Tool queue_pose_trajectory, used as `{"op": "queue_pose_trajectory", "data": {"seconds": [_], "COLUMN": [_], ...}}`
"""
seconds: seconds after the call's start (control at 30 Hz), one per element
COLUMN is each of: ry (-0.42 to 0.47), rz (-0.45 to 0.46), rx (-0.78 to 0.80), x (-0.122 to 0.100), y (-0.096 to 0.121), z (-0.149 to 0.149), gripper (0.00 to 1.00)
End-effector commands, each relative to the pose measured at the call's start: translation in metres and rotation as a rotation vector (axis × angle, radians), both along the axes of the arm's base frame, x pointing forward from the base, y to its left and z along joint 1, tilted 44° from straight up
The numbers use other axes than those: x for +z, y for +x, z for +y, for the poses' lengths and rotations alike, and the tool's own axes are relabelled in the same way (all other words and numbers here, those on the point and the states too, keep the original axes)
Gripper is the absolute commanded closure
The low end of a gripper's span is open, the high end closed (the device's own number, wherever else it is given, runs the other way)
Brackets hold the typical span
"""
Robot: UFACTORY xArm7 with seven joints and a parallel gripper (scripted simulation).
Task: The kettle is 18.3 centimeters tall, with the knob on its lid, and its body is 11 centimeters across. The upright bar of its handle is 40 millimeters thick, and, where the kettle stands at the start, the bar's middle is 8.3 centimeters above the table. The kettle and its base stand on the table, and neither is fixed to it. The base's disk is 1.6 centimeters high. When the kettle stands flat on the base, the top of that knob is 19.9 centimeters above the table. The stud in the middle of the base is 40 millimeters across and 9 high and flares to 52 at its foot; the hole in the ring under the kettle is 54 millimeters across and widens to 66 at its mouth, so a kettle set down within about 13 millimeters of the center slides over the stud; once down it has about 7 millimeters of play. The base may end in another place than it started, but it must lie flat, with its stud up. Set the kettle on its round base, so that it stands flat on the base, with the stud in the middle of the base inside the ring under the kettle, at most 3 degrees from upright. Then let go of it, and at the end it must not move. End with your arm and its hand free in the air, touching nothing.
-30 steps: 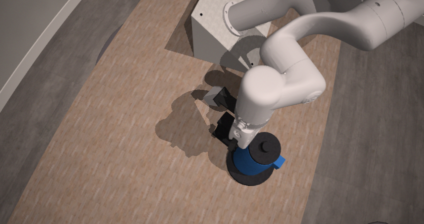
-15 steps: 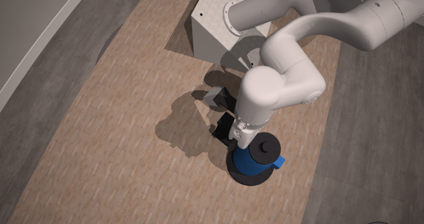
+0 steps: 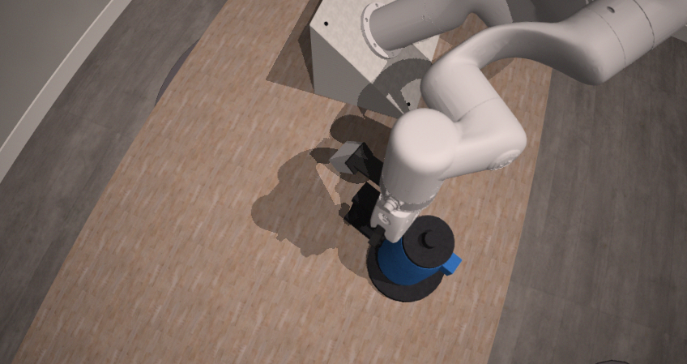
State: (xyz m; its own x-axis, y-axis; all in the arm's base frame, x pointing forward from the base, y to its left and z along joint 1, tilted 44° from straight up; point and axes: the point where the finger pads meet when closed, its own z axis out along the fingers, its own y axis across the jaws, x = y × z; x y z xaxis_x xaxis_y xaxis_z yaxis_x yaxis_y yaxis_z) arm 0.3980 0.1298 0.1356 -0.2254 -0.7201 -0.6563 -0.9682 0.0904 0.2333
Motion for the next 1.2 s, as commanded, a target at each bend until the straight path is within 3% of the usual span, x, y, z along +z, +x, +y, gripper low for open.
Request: {"op": "queue_pose_trajectory", "data": {"seconds": [0.0,1.0,1.03,1.17], "ry": [0.0,0.0,0.0,0.0], "rz": [-0.004,-0.004,-0.004,-0.004], "rx": [-0.004,-0.004,-0.004,-0.004], "x": [0.0011,-0.0011,-0.0011,-0.0011], "y": [0.0017,0.0013,0.0013,0.0013], "z": [-0.0015,0.0005,0.0005,0.0005], "gripper": [1.0,1.0,0.19,0.19]}}
